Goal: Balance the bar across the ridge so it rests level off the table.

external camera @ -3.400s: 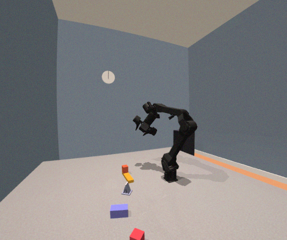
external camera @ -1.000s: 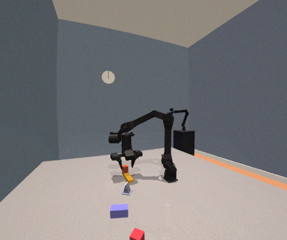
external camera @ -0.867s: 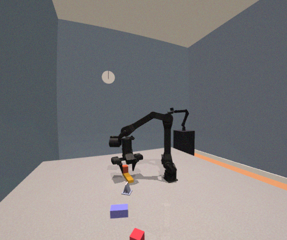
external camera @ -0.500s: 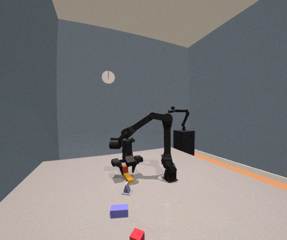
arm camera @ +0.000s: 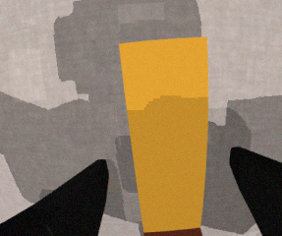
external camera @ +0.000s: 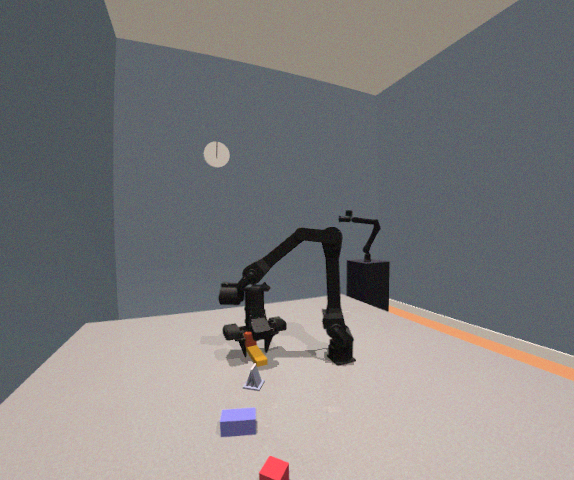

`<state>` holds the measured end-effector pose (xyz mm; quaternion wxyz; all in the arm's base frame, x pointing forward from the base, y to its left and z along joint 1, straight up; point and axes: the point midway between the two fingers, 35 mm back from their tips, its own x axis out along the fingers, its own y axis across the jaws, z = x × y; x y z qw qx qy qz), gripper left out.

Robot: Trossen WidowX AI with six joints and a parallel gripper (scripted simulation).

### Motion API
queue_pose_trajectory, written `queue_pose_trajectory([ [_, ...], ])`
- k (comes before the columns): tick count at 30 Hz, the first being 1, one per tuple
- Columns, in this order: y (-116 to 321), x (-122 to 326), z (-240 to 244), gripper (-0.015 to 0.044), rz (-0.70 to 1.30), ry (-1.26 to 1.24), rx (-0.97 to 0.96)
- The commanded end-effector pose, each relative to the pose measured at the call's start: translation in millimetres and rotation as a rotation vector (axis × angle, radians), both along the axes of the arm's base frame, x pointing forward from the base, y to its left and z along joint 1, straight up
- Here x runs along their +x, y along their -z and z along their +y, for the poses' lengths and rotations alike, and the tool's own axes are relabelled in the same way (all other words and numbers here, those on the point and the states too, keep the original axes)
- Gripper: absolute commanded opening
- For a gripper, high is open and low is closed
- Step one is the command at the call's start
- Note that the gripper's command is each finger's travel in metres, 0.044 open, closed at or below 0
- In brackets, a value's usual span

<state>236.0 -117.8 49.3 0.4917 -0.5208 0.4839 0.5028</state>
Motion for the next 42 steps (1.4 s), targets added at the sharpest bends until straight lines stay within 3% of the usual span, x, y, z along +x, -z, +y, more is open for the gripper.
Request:
queue_pose_trajectory([
  [1, 2.2, -0.2, -0.3, 0.0315, 0.001, 0.006, -0.003],
  [11, 2.2, -0.2, -0.3, 0.0315, 0.001, 0.006, -0.003],
  [18, 1.8, -0.3, 0.1, 0.0131, 0.001, 0.0, 0.0],
  [25, 1.8, -0.3, 0.1, 0.0085, 0.001, 0.0, 0.0],
  [28, -1.8, 0.3, -0.2, 0.0006, 0.001, 0.0, 0.0],
  [42, -37.0, 3.3, -1.8, 0.0, 0.0, 0.002, -0.001],
])
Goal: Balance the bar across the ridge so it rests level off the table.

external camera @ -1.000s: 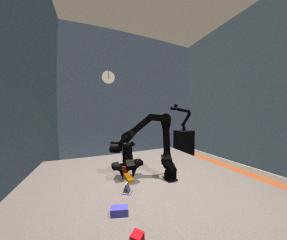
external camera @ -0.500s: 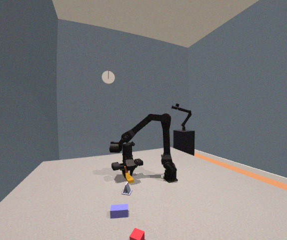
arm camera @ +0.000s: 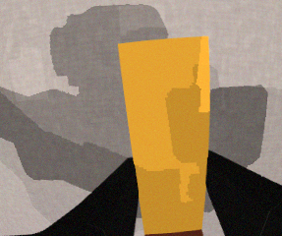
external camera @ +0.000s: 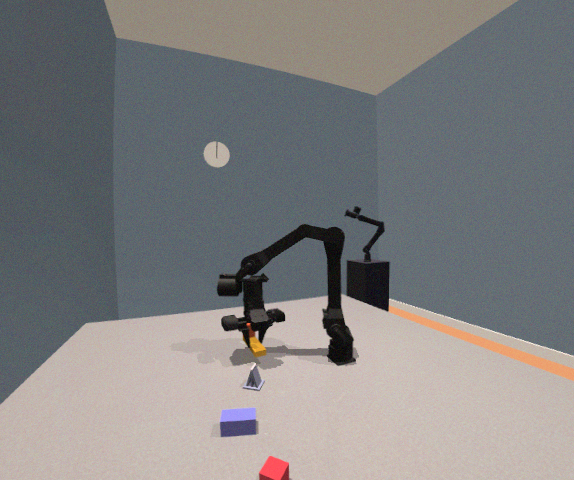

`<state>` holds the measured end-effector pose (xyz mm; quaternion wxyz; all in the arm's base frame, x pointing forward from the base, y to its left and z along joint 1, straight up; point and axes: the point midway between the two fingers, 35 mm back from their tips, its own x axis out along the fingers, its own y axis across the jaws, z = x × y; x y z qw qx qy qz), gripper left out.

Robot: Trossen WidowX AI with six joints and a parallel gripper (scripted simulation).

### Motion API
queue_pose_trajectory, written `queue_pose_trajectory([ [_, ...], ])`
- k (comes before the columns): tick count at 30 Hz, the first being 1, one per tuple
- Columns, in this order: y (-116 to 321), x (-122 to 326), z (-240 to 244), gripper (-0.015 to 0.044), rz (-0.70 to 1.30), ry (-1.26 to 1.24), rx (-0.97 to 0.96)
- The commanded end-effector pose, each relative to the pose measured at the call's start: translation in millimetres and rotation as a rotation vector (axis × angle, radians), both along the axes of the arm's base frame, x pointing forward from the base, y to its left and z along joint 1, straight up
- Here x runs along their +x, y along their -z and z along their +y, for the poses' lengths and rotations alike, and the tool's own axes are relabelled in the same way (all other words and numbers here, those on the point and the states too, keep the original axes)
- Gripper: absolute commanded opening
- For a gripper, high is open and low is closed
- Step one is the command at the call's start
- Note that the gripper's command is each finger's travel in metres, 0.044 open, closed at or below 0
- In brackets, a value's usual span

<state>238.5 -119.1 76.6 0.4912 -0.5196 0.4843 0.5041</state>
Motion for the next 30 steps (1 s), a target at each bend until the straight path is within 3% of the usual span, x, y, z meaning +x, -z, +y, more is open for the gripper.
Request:
queue_pose_trajectory([
  [1, -12.3, 0.8, -0.6, 0.0, -0.003, 0.003, -0.003],
  [30, -70.3, 3.8, 16.3, 0.0, -0.003, -0.082, -0.005],
])
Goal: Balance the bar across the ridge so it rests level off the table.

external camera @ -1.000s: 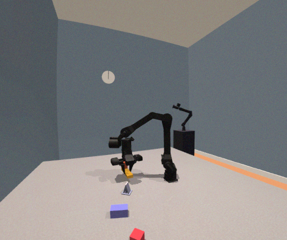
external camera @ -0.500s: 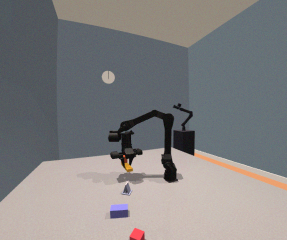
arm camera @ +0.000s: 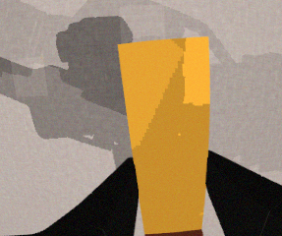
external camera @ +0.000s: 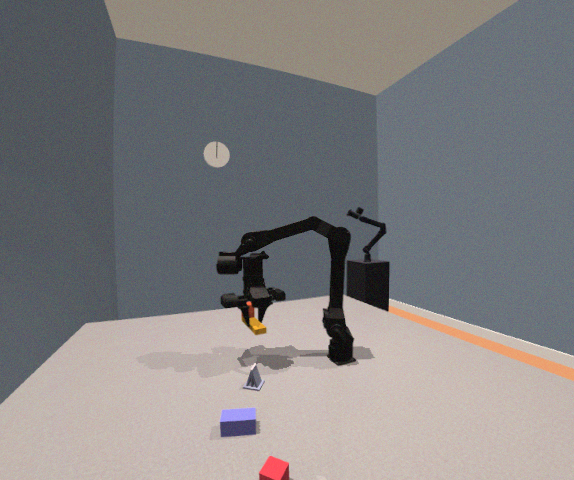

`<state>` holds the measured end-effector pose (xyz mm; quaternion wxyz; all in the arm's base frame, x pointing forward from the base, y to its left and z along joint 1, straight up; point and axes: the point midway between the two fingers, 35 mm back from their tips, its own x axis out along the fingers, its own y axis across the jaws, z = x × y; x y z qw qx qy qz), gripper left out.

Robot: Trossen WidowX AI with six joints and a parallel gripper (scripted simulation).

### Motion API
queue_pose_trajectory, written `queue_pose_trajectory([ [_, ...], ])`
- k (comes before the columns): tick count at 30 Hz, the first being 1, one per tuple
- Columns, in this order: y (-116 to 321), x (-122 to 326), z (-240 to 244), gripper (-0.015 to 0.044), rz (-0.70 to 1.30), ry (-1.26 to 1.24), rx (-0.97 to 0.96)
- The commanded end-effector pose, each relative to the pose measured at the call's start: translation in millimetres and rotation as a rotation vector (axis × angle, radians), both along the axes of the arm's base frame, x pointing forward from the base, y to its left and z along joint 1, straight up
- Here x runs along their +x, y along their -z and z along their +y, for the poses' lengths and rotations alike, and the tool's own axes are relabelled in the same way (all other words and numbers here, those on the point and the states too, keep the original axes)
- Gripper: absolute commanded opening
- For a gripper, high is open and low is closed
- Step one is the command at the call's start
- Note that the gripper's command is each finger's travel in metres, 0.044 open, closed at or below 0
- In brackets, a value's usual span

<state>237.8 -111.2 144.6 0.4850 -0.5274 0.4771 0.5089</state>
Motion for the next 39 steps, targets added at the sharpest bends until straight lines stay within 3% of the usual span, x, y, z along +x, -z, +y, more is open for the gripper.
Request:
queue_pose_trajectory([
  [1, -2.3, 6.3, 11.8, 0.0, 0.001, -0.075, -0.003],
  [21, -3.2, 29.8, 84.7, 0.0, 0.001, -0.476, -0.007],
  [39, -3.7, 21.6, 151.0, 0.0, 0.001, -0.843, -0.01],
])
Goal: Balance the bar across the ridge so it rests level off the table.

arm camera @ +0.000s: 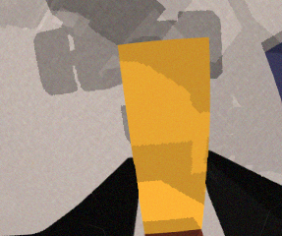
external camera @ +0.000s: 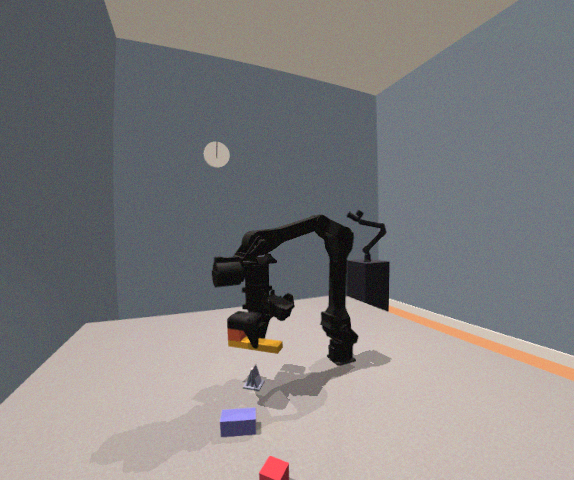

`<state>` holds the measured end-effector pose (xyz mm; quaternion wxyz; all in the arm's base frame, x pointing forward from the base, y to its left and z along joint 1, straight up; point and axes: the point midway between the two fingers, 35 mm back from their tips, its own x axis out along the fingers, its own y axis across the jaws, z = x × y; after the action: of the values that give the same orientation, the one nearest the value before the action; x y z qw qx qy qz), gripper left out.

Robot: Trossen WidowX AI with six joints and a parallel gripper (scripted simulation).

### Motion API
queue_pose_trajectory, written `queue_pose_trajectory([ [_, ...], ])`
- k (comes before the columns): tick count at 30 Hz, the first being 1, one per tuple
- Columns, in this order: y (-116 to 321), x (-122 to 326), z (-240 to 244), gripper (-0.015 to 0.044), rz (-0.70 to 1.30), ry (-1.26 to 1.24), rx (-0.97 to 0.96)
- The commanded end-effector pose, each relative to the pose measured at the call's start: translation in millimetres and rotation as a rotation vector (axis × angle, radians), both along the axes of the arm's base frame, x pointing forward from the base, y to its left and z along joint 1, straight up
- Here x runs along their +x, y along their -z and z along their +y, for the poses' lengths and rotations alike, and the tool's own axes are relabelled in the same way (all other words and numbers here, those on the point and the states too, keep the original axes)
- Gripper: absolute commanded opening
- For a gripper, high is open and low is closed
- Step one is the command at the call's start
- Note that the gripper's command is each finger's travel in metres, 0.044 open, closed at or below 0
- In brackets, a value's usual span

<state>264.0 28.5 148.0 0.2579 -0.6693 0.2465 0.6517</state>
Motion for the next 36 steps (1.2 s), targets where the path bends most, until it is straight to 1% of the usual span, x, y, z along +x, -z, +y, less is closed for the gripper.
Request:
queue_pose_trajectory([
  [1, -0.4, -6.6, 12.4, 0.0, 0.001, -0.09, -0.004],
  [7, 3.5, -8.0, 13.6, 0.0, 0.001, -0.101, -0.005],
  [31, 42.5, -9.0, 11.6, 0.0, 0.001, -0.104, -0.005],
  [36, 43.3, -8.9, 11.5, 0.0, 0.001, -0.104, -0.005],
])
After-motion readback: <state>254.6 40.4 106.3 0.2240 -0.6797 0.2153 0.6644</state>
